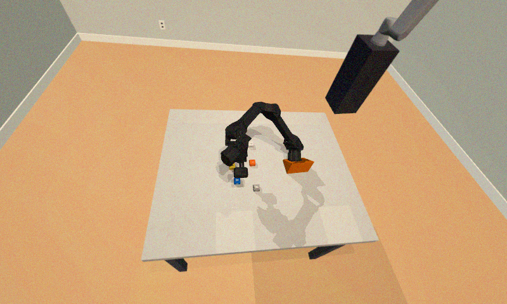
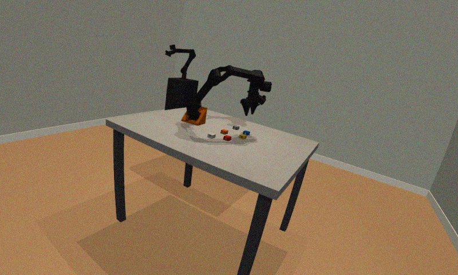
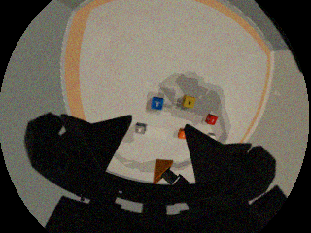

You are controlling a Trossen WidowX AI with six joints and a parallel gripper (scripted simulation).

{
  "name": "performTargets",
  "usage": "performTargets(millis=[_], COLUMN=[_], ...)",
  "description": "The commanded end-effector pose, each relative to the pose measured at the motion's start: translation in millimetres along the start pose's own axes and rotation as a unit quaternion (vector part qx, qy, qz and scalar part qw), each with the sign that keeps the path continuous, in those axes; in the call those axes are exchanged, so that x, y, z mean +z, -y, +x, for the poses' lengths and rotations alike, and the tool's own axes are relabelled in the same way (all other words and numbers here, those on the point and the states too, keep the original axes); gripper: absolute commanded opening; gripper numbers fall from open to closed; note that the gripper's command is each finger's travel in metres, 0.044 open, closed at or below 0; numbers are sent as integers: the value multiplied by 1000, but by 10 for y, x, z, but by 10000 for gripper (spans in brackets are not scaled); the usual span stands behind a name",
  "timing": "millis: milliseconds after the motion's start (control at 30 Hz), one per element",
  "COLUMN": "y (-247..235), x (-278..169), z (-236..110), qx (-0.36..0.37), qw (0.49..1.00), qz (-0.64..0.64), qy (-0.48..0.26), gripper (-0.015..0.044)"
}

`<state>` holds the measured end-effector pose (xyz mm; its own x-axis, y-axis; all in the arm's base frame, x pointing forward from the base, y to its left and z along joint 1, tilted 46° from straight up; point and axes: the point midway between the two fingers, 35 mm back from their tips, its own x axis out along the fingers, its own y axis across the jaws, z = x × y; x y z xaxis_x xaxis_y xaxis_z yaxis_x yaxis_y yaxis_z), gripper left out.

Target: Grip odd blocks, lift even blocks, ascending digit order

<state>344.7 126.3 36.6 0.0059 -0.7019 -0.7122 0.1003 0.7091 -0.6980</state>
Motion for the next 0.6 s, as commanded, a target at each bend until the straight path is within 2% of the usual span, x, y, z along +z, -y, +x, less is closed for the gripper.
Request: performTargets(millis=[0, 67, 133, 567], y=[305, 698, 839, 839], x=[87, 158, 173, 173], z=[-3, -1, 2, 2], qx=[-2, -3, -4, -4], qw=[1000, 1000, 1000, 1000], qz=[0, 0, 0, 0], qy=[1, 1, 1, 1], gripper=[400, 400, 400, 400])
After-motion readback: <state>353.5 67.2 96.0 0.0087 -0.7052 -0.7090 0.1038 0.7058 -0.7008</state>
